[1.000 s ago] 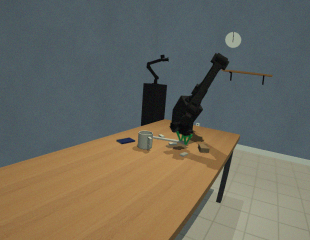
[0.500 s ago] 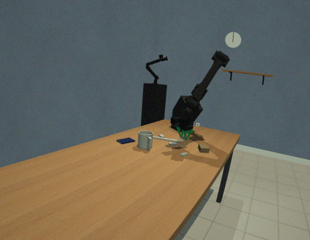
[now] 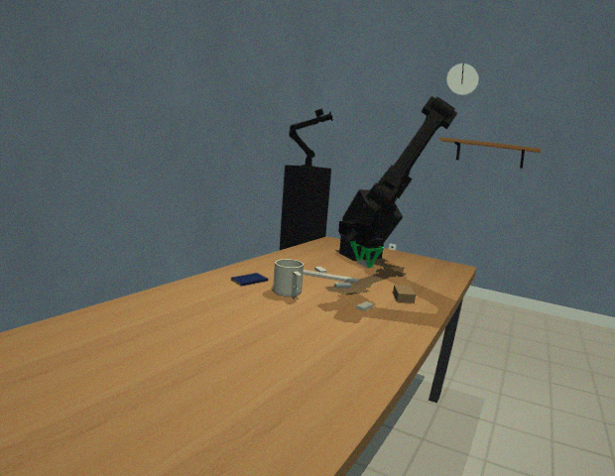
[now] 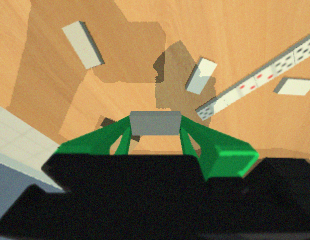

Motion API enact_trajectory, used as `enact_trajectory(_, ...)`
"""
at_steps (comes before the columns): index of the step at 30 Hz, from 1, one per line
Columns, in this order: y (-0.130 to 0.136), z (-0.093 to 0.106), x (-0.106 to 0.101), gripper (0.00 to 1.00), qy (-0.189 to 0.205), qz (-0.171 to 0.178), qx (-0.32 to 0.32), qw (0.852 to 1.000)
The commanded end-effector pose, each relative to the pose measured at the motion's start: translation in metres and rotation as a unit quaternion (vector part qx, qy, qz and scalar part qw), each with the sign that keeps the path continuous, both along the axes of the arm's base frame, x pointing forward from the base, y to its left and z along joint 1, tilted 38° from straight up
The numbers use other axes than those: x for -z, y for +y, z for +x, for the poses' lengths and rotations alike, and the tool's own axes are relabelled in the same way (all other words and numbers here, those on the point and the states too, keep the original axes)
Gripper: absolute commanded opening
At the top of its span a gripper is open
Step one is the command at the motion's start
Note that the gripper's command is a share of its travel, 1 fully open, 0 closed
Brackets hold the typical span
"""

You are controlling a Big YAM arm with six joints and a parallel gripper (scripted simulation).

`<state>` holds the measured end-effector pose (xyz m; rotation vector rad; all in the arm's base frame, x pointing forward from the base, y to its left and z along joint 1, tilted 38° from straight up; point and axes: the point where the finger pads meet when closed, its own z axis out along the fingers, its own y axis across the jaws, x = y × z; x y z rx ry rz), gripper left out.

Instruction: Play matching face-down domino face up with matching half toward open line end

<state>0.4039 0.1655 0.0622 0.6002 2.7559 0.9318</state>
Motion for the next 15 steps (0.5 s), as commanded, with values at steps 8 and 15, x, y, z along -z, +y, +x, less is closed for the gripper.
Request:
enact_trajectory(8,-0.013,0.005,-0.03,0.53,-0.019,0.001,-0.002,1.0)
enact_trajectory(15,-0.013,0.005,-0.03,0.53,-0.019,0.001,-0.002,1.0)
